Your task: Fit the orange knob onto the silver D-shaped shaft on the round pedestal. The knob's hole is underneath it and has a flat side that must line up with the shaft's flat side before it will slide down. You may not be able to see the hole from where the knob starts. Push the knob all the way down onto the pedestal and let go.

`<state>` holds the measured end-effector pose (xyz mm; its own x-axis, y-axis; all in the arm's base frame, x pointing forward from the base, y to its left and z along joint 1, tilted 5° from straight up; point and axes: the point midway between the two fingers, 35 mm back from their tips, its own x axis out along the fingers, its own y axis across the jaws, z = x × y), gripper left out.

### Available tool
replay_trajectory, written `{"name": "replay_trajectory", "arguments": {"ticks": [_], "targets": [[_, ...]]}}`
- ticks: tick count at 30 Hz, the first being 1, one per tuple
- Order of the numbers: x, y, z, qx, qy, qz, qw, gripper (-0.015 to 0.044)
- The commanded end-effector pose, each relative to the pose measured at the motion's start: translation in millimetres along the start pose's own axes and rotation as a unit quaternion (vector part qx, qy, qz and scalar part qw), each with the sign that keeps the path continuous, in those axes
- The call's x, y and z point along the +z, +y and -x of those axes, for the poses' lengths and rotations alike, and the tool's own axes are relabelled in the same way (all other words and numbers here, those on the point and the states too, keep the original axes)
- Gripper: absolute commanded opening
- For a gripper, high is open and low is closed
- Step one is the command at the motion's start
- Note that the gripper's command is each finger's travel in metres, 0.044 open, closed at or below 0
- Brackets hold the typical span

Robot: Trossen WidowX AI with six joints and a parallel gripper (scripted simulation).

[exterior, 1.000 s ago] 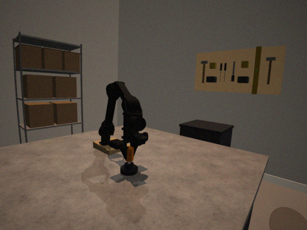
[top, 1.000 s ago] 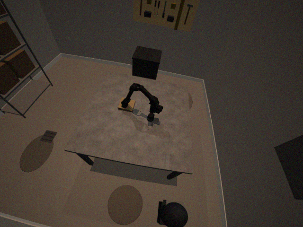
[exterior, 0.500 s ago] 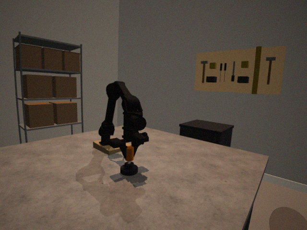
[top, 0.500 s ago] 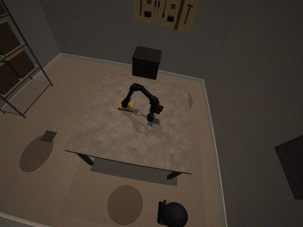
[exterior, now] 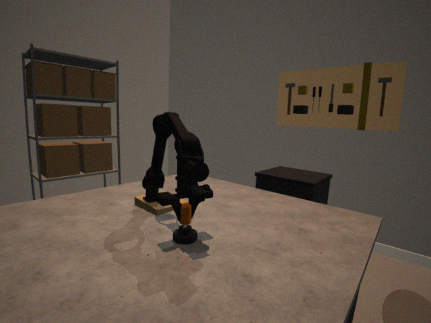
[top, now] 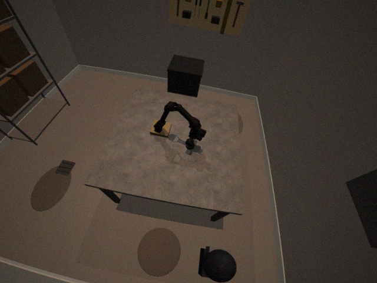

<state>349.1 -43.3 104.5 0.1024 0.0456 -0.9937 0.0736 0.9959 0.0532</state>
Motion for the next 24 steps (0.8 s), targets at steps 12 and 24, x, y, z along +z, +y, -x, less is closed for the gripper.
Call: {"name": "replay_trajectory", "arguments": {"ticks": [12,24], "targets": [[1.2,-0.1,1.2,0.0,0.0,-0.002,1.0,0.0],[2.2,-0.1,3.3,0.0,-0.001,-0.107,0.994,0.0]]}}
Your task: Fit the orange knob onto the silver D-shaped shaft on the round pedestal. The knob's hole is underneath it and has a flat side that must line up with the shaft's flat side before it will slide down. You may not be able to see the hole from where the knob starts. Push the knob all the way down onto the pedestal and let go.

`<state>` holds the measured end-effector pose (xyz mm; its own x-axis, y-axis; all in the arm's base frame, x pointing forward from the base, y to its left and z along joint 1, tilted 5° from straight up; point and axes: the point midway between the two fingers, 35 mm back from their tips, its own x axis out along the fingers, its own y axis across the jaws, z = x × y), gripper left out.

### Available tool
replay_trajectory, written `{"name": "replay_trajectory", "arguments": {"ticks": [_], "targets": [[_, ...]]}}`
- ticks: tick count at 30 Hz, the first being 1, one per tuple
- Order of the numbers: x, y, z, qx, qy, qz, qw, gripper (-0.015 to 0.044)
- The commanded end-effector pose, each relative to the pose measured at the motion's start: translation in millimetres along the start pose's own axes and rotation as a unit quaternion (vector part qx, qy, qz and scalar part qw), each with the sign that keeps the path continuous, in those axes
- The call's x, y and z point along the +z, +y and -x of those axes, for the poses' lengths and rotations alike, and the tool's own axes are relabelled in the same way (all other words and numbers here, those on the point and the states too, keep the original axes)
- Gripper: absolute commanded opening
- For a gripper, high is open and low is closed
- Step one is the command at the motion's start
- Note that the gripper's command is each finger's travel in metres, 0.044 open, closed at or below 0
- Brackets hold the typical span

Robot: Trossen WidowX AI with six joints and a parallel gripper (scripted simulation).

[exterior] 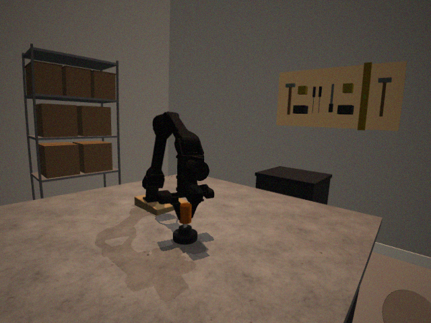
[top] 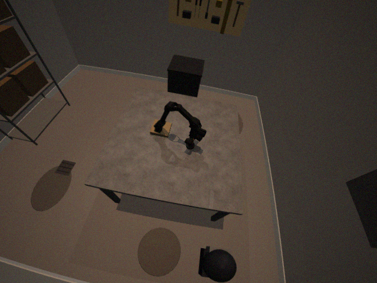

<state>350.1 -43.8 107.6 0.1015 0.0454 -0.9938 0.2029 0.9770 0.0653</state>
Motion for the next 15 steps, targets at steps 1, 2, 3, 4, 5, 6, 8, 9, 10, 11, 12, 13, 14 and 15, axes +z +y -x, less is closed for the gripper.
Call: {"name": "replay_trajectory", "arguments": {"ticks": [1,2,3,4,5,6,8,9,10,11,12,13,14,15], "targets": [[0.7,0.4,-0.3,0.001,-0.001,-0.041,0.999,0.0],[0.5,0.4,-0.8,0.001,-0.001,-0.041,0.999,0.0],[0.3,0.4,-1.2,0.001,-0.001,-0.041,0.999,0.0],[0.1,0.4,-1.6,0.001,-0.001,-0.041,0.999,0.0],[-0.2,0.5,-2.0,0.001,-0.001,-0.041,0.999,0.0],[-0.4,0.5,-2.4,0.001,-0.001,-0.041,0.999,0.0],[-1.2,0.4,-2.8,0.001,-0.001,-0.041,0.999,0.0],[-1.3,0.4,-2.7,0.001,-0.001,-0.041,0.999,0.0],[-1.5,0.4,-2.6,0.001,-0.001,-0.041,0.999,0.0],[-1.5,0.4,-2.3,0.001,-0.001,-0.041,0.999,0.0],[-1.4,0.4,-3.3,0.001,-0.001,-0.041,0.999,0.0],[-1.3,0.3,-3.5,0.001,-0.001,-0.041,0.999,0.0],[-1.2,0.3,-3.7,0.001,-0.001,-0.041,0.999,0.0],[-1.1,0.3,-3.9,0.001,-0.001,-0.041,0.999,0.0]]}}
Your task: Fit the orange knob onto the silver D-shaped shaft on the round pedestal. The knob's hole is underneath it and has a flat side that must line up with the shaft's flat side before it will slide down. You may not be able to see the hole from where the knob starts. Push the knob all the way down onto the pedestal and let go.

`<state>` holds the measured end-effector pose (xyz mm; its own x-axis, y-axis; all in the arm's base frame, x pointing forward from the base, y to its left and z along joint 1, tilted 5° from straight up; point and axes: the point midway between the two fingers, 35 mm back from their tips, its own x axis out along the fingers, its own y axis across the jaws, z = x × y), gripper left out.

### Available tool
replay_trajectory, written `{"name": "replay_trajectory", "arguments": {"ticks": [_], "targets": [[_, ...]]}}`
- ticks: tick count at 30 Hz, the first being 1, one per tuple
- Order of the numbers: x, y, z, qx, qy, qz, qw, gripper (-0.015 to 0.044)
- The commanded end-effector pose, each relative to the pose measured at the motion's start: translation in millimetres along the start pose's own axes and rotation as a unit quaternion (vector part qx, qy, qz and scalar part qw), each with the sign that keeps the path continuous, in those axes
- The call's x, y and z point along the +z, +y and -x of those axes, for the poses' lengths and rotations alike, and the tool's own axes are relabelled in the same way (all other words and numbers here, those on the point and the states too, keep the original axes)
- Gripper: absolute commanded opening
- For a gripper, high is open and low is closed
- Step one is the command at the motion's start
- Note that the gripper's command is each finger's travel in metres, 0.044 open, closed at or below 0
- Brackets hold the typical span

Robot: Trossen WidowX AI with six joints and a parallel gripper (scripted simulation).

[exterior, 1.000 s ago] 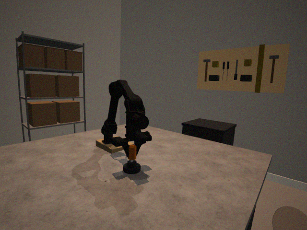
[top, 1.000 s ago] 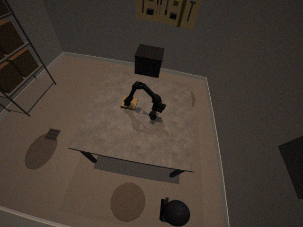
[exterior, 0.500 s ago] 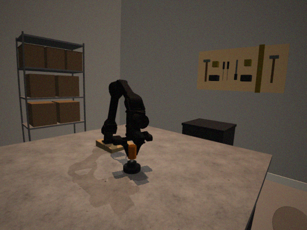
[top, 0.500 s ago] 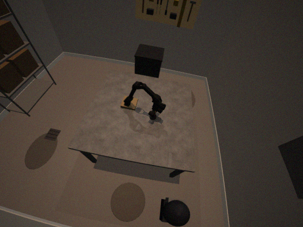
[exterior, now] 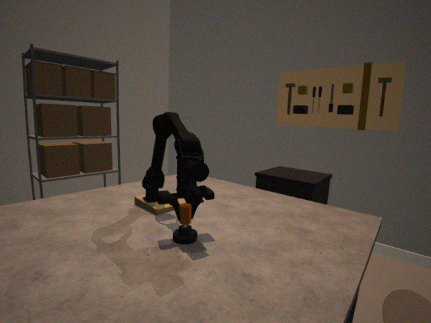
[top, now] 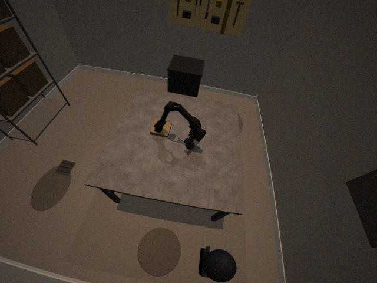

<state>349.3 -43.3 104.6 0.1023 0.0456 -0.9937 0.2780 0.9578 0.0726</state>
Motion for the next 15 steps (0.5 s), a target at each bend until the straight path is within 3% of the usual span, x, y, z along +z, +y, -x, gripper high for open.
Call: {"name": "replay_trajectory", "arguments": {"ticks": [1,15], "targets": [[0.2,0.2,-1.2,0.001,0.0,-0.002,1.0,0.0],[0.9,0.4,3.6,0.001,0.0,-0.002,1.0,0.0]]}}
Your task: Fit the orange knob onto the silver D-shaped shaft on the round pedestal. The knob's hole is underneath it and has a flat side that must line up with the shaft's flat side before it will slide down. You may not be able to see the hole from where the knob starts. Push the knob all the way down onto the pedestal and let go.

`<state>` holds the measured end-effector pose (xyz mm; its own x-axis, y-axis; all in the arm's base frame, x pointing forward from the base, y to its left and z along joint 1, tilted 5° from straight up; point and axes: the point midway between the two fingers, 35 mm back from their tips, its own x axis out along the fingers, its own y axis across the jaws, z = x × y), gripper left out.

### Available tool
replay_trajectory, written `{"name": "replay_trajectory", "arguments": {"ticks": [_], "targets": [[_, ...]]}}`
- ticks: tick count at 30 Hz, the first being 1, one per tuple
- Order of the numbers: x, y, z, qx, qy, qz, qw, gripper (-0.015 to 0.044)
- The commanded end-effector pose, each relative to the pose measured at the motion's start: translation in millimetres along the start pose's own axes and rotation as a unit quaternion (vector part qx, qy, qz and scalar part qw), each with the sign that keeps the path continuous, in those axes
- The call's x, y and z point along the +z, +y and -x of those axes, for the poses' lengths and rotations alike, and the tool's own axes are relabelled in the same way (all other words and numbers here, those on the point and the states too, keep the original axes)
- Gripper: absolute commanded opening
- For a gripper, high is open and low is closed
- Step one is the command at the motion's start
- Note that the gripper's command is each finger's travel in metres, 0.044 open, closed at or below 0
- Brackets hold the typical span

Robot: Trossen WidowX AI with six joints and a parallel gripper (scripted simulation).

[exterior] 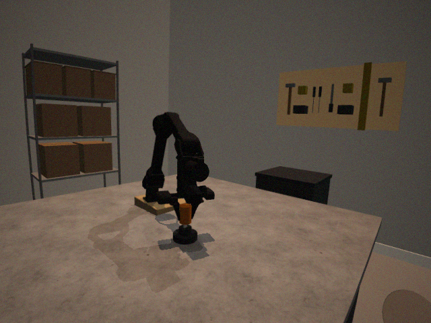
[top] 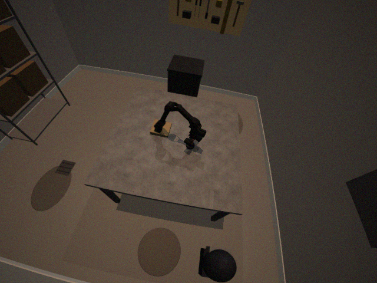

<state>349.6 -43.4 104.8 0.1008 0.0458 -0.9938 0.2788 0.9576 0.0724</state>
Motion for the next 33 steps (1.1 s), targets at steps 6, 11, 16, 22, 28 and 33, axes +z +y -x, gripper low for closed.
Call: {"name": "replay_trajectory", "arguments": {"ticks": [6,11,16,22,28,33], "targets": [[1.2,0.5,4.2,0.001,-0.001,-0.064,0.998,0.0],[1.1,0.5,1.9,0.001,-0.001,-0.106,0.994,0.0],[-0.1,0.3,0.2,0.001,-0.001,-0.106,0.994,0.0],[-0.6,0.3,-0.8,0.001,-0.001,-0.106,0.994,0.0],[-0.1,0.4,-0.6,0.001,-0.001,-0.106,0.994,0.0],[0.6,0.4,-1.1,0.001,-0.001,-0.106,0.994,0.0]]}}
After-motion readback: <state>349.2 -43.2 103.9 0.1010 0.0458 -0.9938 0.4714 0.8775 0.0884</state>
